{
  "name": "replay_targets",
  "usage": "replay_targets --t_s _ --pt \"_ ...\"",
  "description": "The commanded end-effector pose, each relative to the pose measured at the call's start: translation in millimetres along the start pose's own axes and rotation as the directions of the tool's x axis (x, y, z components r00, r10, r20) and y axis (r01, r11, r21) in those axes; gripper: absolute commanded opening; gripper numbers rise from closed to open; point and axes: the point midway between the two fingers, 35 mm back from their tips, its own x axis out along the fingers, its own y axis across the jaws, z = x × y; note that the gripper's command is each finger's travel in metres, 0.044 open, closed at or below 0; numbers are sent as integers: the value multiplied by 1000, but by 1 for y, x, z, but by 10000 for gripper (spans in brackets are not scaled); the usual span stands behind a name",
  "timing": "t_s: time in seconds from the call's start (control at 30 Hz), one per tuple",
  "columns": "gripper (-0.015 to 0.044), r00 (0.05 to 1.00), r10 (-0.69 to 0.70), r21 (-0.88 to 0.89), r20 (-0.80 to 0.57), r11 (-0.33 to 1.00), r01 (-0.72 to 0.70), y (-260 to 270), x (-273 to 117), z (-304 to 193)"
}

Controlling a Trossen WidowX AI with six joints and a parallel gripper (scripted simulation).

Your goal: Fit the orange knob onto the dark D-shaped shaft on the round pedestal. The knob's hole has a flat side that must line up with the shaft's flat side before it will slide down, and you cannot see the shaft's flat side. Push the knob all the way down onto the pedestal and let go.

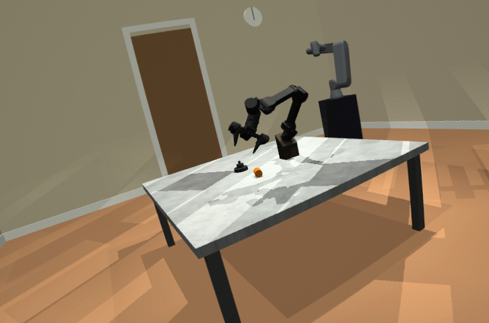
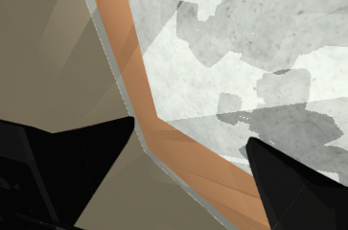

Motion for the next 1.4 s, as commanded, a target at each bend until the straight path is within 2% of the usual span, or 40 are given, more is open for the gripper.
replay_targets --t_s 0.0,0.2,0.43,0.77,0.9,1.37 --pt "440 962 -122 48 243 992 114 -23 14 74" --pt "440 802 -336 164 493 942 293 -66 2 150" --pt "440 531 -574 339 624 811 478 -116 -35 199" --pt "440 520 -581 346 626 805 483 -118 -37 200" --pt "440 521 -581 346 625 804 483 -130 -21 208" --pt "440 521 -581 346 625 804 483 -139 -9 213"
